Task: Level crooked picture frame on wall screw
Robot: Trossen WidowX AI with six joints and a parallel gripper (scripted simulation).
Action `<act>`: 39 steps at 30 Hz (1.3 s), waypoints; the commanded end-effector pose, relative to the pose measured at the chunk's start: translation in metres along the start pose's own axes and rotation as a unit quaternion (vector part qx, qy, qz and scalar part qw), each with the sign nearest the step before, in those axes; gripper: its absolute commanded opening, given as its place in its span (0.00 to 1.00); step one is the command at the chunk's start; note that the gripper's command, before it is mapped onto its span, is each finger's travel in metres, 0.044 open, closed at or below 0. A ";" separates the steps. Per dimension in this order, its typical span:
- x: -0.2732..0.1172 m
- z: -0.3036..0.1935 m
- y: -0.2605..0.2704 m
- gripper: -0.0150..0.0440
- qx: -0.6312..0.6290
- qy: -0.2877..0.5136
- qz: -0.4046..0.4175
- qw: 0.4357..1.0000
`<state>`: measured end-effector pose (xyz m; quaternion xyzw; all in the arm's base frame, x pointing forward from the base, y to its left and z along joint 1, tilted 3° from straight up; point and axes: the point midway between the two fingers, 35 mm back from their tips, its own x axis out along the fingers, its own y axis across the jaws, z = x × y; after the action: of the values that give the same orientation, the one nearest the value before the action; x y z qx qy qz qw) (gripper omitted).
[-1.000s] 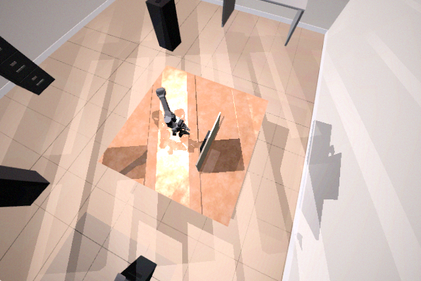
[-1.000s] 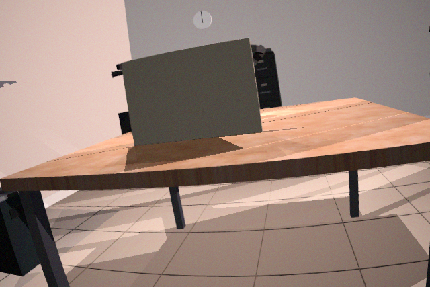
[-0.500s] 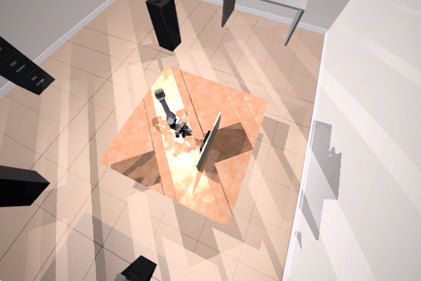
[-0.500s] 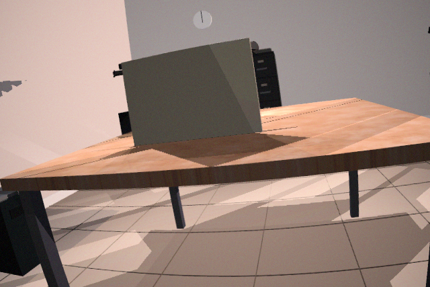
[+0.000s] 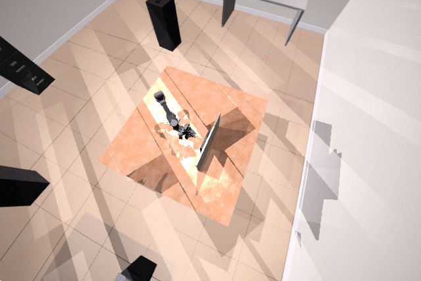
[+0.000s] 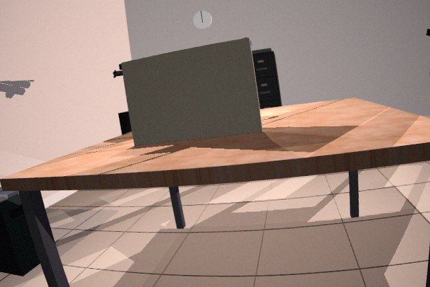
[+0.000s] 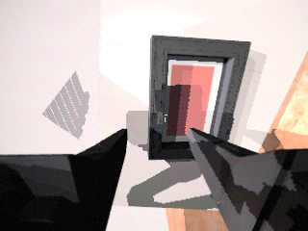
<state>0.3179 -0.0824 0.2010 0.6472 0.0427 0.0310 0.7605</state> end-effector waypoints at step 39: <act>0.078 -0.003 -0.003 0.69 0.004 0.000 0.001 1.000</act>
<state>0.3897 -0.0715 0.1969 0.6485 0.0430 0.0334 0.7593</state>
